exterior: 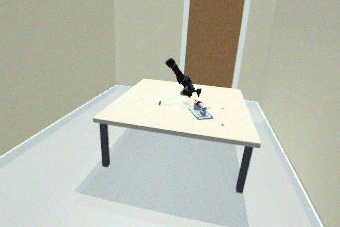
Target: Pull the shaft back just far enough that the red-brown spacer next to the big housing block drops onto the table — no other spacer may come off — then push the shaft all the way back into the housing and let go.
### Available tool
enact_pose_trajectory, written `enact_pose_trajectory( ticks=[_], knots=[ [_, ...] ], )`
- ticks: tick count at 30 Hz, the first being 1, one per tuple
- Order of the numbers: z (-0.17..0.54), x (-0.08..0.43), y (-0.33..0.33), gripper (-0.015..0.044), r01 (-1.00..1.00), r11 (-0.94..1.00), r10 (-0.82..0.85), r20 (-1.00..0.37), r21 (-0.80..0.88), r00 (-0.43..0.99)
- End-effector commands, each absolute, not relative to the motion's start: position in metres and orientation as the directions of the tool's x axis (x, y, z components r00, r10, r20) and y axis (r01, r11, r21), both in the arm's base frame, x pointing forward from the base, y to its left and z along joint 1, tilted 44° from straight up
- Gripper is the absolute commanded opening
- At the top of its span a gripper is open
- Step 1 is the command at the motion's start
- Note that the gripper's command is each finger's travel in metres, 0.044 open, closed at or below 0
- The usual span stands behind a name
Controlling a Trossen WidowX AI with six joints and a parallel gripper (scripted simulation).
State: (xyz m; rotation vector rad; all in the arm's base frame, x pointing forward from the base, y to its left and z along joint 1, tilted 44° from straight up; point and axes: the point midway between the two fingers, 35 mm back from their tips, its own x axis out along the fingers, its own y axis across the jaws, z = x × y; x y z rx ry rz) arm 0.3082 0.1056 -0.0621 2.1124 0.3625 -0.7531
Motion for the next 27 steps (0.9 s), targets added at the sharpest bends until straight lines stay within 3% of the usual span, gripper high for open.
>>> enact_pose_trajectory(
  ticks=[1, 27],
  knots=[
    [-0.062, 0.309, 0.105, 0.0440, 0.492, -0.608, -0.013, -0.628, 0.623, 0.778],
    [-0.082, 0.335, 0.104, 0.0440, 0.491, -0.608, -0.013, -0.627, 0.624, 0.779]
  ],
)
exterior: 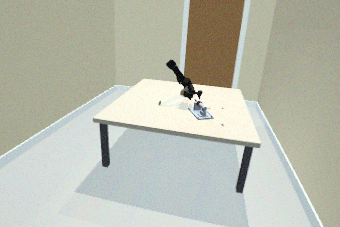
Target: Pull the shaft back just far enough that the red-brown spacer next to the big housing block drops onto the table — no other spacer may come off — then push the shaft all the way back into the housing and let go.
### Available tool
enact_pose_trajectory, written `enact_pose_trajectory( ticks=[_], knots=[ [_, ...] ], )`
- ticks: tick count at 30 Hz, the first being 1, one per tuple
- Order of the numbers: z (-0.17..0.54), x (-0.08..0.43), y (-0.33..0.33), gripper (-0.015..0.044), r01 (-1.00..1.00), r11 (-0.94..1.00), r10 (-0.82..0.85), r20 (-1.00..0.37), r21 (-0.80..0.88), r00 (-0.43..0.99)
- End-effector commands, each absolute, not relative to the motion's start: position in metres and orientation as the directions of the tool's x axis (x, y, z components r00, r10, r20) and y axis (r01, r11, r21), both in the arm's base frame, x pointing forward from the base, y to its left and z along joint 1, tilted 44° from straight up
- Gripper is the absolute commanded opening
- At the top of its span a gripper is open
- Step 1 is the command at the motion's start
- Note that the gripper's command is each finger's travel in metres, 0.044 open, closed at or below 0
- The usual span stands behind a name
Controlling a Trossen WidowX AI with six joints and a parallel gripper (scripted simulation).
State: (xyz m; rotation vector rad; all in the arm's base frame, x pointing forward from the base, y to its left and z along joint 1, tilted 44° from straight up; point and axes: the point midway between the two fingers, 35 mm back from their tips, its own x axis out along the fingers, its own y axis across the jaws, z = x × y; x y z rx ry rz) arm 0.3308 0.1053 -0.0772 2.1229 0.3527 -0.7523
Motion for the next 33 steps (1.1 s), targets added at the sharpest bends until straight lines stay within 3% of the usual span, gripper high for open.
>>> enact_pose_trajectory(
  ticks=[1, 33],
  knots=[
    [-0.0829, 0.3363, 0.1041, 0.0440, 0.491, -0.608, -0.013, -0.627, 0.624, 0.779],
    [-0.0878, 0.3419, 0.1034, 0.0440, 0.491, -0.608, -0.013, -0.626, 0.624, 0.780]
  ],
)
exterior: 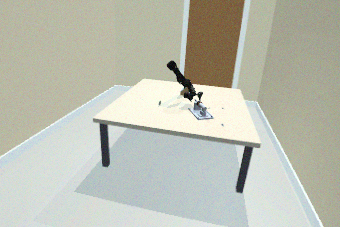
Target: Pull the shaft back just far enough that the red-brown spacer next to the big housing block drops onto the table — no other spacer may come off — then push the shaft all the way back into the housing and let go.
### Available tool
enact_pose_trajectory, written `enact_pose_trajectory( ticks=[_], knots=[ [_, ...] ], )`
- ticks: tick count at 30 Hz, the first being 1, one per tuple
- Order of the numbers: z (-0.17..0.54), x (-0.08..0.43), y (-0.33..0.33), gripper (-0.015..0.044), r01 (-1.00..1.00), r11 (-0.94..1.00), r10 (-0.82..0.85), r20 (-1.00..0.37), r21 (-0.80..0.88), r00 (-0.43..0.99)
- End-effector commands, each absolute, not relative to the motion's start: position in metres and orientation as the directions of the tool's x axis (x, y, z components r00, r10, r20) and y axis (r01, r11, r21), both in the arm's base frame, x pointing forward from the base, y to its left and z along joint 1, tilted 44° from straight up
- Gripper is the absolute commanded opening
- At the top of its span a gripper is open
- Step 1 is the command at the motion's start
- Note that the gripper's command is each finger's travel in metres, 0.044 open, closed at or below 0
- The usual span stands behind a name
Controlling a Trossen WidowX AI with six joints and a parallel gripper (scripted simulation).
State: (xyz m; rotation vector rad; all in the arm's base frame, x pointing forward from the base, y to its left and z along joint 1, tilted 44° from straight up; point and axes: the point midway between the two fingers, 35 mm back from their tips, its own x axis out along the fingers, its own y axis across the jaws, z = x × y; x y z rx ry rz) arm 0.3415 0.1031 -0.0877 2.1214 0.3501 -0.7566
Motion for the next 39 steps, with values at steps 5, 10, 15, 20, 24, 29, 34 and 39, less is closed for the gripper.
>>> enact_pose_trajectory(
  ticks=[5, 10, 15, 20, 24, 29, 34, 39],
  knots=[
    [-0.088, 0.342, 0.103, 0.0440, 0.491, -0.608, -0.013, -0.626, 0.624, 0.780],
    [-0.089, 0.343, 0.103, 0.0440, 0.491, -0.608, -0.013, -0.626, 0.624, 0.780],
    [-0.093, 0.348, 0.103, 0.0440, 0.491, -0.608, -0.013, -0.626, 0.624, 0.780],
    [-0.097, 0.354, 0.103, 0.0440, 0.490, -0.608, -0.013, -0.626, 0.624, 0.780],
    [-0.099, 0.356, 0.103, 0.0440, 0.490, -0.608, -0.013, -0.626, 0.624, 0.780],
    [-0.099, 0.356, 0.103, 0.0440, 0.490, -0.608, -0.013, -0.626, 0.624, 0.780],
    [-0.099, 0.356, 0.103, 0.0440, 0.490, -0.608, -0.013, -0.626, 0.624, 0.780],
    [-0.099, 0.356, 0.103, 0.0440, 0.490, -0.608, -0.013, -0.626, 0.624, 0.780]
  ],
)
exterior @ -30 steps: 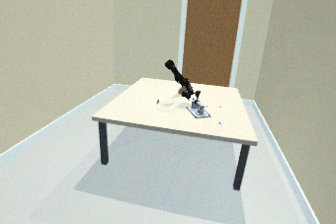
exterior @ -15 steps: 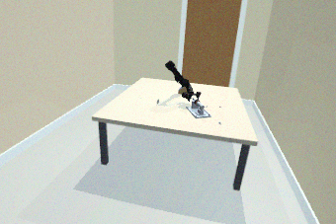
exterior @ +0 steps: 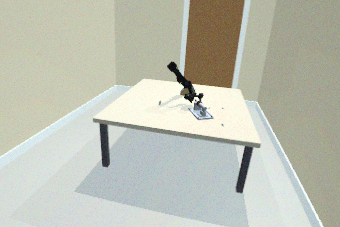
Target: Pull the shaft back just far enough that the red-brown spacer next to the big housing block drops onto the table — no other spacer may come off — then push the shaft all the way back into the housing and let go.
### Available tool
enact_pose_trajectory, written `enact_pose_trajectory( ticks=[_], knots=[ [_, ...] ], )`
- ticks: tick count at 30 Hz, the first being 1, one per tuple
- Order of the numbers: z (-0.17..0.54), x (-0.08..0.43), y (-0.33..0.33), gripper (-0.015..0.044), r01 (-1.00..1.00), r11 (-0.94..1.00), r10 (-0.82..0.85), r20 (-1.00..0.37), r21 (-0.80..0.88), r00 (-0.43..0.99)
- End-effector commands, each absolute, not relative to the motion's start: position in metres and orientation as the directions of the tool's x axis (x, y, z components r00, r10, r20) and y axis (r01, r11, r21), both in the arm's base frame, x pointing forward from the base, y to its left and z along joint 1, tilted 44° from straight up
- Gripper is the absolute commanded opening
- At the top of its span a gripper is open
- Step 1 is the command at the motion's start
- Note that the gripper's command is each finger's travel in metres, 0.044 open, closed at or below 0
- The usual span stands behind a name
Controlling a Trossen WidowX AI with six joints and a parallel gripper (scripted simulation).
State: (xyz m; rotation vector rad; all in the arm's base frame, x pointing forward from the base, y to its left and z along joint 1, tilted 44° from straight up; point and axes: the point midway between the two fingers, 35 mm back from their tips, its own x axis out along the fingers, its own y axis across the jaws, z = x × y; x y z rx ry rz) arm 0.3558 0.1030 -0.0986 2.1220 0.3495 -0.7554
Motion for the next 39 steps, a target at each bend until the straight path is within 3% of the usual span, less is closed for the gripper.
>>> enact_pose_trajectory(
  ticks=[1, 15, 22, 39],
  knots=[
    [-0.099, 0.356, 0.103, 0.0414, 0.487, -0.612, -0.016, -0.626, 0.623, 0.780],
    [-0.099, 0.356, 0.103, 0.0046, 0.487, -0.612, -0.016, -0.626, 0.623, 0.780],
    [-0.099, 0.356, 0.103, 0.0000, 0.488, -0.611, -0.015, -0.626, 0.623, 0.780],
    [-0.095, 0.345, 0.098, 0.0000, 0.491, -0.608, -0.014, -0.626, 0.624, 0.780]
  ],
)
